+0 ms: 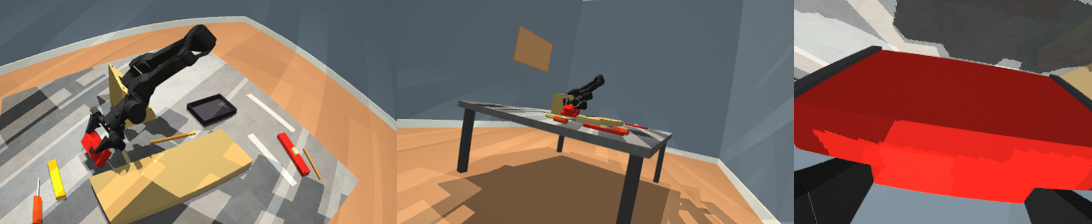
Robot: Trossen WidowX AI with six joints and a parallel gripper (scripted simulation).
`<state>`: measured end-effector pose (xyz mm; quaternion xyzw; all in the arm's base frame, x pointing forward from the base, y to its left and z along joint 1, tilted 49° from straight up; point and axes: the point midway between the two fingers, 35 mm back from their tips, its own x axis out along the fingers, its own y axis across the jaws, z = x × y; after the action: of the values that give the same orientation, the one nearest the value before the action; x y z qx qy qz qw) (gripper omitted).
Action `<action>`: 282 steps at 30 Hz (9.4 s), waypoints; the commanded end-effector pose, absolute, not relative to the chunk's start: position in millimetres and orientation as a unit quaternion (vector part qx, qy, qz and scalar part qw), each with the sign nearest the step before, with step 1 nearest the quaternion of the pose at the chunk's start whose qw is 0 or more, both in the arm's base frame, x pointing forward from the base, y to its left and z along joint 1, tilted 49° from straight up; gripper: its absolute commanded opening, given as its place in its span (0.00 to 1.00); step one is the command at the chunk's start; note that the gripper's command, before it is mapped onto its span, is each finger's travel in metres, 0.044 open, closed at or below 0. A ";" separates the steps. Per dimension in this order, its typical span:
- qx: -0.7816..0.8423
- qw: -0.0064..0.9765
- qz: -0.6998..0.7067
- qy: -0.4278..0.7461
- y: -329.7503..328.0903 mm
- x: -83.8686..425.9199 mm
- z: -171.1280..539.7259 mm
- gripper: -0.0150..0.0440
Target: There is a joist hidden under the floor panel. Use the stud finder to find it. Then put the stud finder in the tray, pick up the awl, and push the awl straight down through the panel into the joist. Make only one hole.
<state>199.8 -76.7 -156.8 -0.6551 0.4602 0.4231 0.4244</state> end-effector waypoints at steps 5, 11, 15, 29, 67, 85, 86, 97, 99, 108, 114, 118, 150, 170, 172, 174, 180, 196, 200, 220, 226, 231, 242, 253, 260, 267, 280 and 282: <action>-0.654 0.423 0.420 0.465 -71.7 199.2 -162.4 0.25; -0.653 0.424 0.422 0.464 -66.0 198.2 -166.9 0.25; -0.652 0.425 0.424 0.462 -62.9 197.8 -168.7 0.34; -0.652 0.426 0.428 0.459 -55.3 195.4 -168.1 0.90; -0.652 0.426 0.428 0.459 -55.3 195.4 -168.1 0.90; -0.652 0.426 0.428 0.459 -55.3 195.4 -168.1 0.90; -0.652 0.426 0.428 0.459 -55.3 195.4 -168.1 0.90; -0.652 0.426 0.428 0.459 -53.7 194.9 -167.1 0.90; -0.652 0.426 0.428 0.459 -52.8 194.7 -166.6 0.90; -0.652 0.426 0.428 0.459 -52.8 194.7 -166.6 0.90; -0.652 0.426 0.428 0.459 -52.8 194.7 -166.6 0.90; -0.652 0.426 0.428 0.459 -52.8 194.7 -166.6 0.90; -0.652 0.426 0.428 0.459 -52.8 194.7 -166.6 0.90; -0.652 0.426 0.428 0.459 -52.8 194.7 -166.6 0.90; -0.652 0.426 0.428 0.459 -52.8 194.7 -166.6 0.90; -0.652 0.426 0.428 0.459 -52.8 194.7 -166.6 0.90; -0.652 0.426 0.428 0.459 -52.8 194.7 -166.6 0.90; -0.653 0.425 0.426 0.461 -53.9 194.8 -166.3 0.90; -0.654 0.423 0.421 0.465 -56.4 195.1 -165.8 0.90; -0.654 0.423 0.421 0.465 -56.5 195.1 -165.8 1.00; -0.654 0.423 0.421 0.465 -56.2 194.9 -164.6 1.00; -0.654 0.423 0.421 0.465 -55.3 194.5 -161.2 1.00; -0.654 0.423 0.421 0.465 -53.2 193.1 -153.4 1.00; -0.654 0.423 0.421 0.465 -51.1 191.3 -145.9 1.00; -0.654 0.423 0.421 0.465 -51.2 190.6 -140.9 1.00; -0.654 0.423 0.423 0.463 -88.0 198.2 -111.1 1.00; -0.390 0.614 0.451 0.518 -91.4 191.5 -137.0 1.00; -0.270 0.670 0.445 0.530 -87.3 190.2 -143.2 1.00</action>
<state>193.5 -94.8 -131.5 -0.4504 0.5097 0.4481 0.5802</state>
